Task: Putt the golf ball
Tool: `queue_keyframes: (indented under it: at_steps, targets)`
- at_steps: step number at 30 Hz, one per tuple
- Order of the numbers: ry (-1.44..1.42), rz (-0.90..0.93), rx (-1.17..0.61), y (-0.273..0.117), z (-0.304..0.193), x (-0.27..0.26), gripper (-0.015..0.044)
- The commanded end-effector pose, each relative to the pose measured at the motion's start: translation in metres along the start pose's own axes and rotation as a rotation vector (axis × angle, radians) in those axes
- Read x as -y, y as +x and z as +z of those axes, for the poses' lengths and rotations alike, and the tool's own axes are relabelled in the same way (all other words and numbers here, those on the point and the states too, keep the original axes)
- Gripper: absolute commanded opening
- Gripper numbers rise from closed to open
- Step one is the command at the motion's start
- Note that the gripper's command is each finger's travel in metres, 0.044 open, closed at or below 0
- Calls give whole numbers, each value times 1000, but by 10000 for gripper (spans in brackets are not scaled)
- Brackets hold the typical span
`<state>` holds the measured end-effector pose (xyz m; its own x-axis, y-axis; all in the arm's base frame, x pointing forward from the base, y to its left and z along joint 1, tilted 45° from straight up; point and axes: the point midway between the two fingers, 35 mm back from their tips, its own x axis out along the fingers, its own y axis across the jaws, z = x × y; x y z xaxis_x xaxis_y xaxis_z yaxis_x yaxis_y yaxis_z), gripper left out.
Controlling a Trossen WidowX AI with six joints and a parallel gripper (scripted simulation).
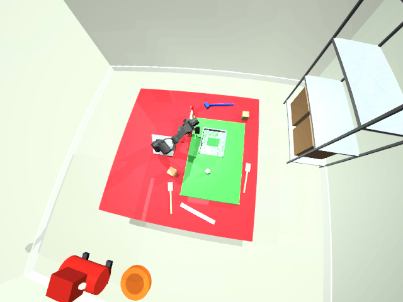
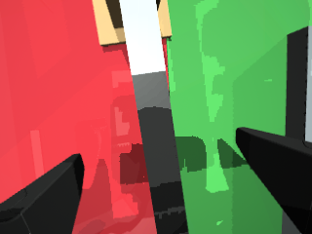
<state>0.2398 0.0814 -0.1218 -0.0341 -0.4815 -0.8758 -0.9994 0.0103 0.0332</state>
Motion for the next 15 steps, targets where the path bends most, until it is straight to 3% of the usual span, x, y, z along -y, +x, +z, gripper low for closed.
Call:
queue_keyframes:
  at_steps: [1, 7, 15]
  targets:
    - [-6, 8, -10, 8, -4, -3, 440]
    - [-6, 8, -10, 10, -5, -3, 440]
    - [0, 5, -3, 8, -3, -1, 230]
